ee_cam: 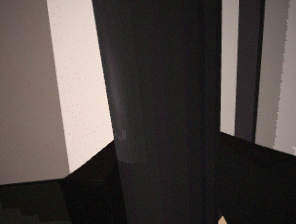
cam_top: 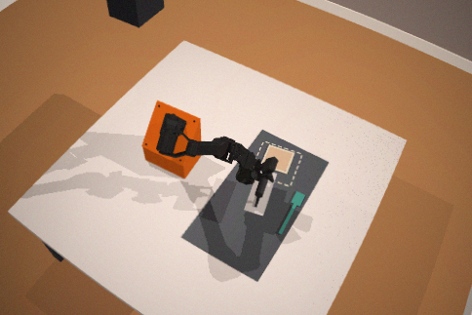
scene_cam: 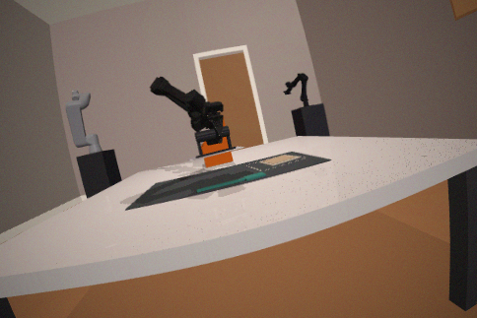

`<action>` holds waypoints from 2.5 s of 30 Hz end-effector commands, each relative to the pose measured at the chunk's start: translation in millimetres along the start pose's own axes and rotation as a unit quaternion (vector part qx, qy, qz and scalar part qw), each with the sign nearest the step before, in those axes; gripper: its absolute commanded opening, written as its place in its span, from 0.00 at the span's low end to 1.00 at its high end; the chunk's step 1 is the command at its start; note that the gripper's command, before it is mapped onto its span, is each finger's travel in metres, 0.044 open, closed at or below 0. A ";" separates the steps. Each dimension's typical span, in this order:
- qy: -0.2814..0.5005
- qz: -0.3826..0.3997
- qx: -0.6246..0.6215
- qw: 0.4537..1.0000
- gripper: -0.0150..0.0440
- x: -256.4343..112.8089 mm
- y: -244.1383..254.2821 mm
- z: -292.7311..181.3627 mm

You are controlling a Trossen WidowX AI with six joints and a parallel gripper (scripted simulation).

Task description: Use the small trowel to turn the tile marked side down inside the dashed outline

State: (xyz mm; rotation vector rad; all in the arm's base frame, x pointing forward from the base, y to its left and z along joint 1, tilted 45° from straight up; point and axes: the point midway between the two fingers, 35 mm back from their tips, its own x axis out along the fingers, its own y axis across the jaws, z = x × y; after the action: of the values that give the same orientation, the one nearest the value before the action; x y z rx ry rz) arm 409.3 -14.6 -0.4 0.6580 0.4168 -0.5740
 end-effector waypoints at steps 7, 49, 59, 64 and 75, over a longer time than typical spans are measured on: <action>0.037 -0.024 -0.073 0.996 0.25 20.9 3.6 12.3; 0.269 -0.091 -0.323 0.903 0.25 52.2 -42.3 103.2; 0.332 -0.074 -0.364 0.867 0.25 41.8 -54.2 123.6; 0.362 -0.062 -0.380 0.849 0.25 34.1 -59.9 134.0; 0.425 -0.024 -0.407 0.808 0.25 11.6 -71.5 157.0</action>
State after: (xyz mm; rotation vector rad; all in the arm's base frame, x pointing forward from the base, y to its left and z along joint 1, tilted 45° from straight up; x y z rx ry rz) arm 404.3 -171.5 64.5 0.0251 1.4244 -0.1166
